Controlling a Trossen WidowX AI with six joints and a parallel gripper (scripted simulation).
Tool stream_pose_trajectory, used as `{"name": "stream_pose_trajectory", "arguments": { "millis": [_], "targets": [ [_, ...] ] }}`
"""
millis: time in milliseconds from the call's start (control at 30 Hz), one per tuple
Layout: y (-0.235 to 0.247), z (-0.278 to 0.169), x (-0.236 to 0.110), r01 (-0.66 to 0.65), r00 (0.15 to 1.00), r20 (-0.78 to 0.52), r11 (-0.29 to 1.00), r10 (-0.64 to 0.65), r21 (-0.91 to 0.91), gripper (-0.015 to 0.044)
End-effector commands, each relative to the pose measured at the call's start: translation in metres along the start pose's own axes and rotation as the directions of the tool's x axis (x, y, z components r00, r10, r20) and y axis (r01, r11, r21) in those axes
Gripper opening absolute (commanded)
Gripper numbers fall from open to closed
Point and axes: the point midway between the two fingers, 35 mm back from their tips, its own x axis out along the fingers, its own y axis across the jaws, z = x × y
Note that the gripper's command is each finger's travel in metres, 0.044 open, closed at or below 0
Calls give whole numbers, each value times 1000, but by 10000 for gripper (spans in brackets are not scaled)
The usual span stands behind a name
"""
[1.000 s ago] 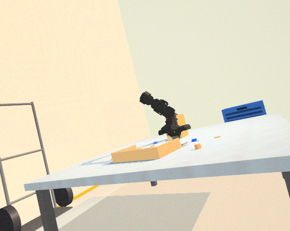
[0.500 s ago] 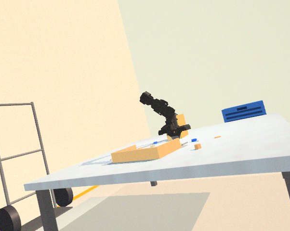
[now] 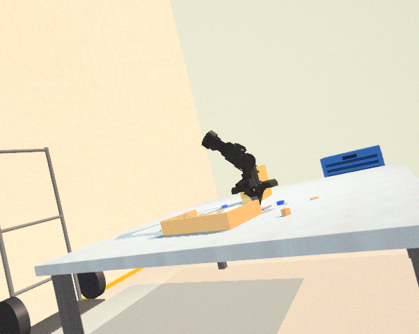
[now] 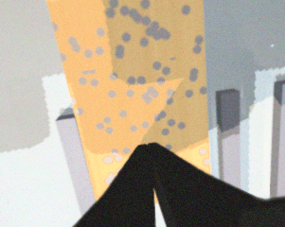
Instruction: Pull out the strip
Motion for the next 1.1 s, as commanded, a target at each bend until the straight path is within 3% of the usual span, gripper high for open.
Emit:
{"name": "stream_pose_trajectory", "arguments": {
  "millis": [0,1067],
  "targets": [
    [0,-12,5,-2,1000,-22,1000,2,-4,0],
    [0,-61,4,-2,1000,-24,1000,2,-6,0]
  ]
}}
